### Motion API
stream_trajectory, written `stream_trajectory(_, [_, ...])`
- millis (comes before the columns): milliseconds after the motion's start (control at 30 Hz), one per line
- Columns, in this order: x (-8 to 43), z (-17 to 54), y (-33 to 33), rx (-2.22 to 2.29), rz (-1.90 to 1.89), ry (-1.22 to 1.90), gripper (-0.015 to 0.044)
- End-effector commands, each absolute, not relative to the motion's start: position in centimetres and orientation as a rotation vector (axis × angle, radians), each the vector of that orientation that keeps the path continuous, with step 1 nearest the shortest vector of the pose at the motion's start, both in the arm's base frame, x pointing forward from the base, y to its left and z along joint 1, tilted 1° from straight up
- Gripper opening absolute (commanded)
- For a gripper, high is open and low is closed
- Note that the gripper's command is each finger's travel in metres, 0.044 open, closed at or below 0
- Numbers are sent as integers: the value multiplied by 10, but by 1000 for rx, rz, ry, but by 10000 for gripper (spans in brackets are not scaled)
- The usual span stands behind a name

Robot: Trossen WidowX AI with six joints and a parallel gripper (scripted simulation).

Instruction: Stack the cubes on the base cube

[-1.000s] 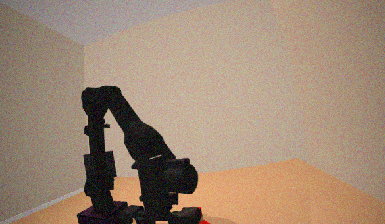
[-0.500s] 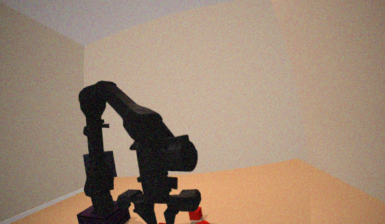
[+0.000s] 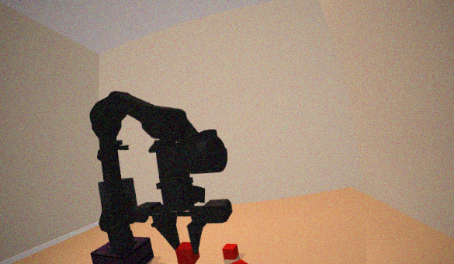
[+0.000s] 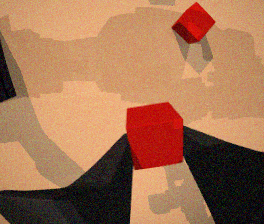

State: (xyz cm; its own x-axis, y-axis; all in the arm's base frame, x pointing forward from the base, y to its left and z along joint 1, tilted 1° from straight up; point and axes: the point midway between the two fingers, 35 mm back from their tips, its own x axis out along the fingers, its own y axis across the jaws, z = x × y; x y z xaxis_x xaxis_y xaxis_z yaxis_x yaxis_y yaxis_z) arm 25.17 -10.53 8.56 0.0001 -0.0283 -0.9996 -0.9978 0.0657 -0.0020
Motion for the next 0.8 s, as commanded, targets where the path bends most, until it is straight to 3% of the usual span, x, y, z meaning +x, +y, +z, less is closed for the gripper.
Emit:
stream_trajectory(0, [251,98,-104,-1183,1137,1256,105])
stream_trajectory(767, [282,88,-58,-980,935,1355,105])
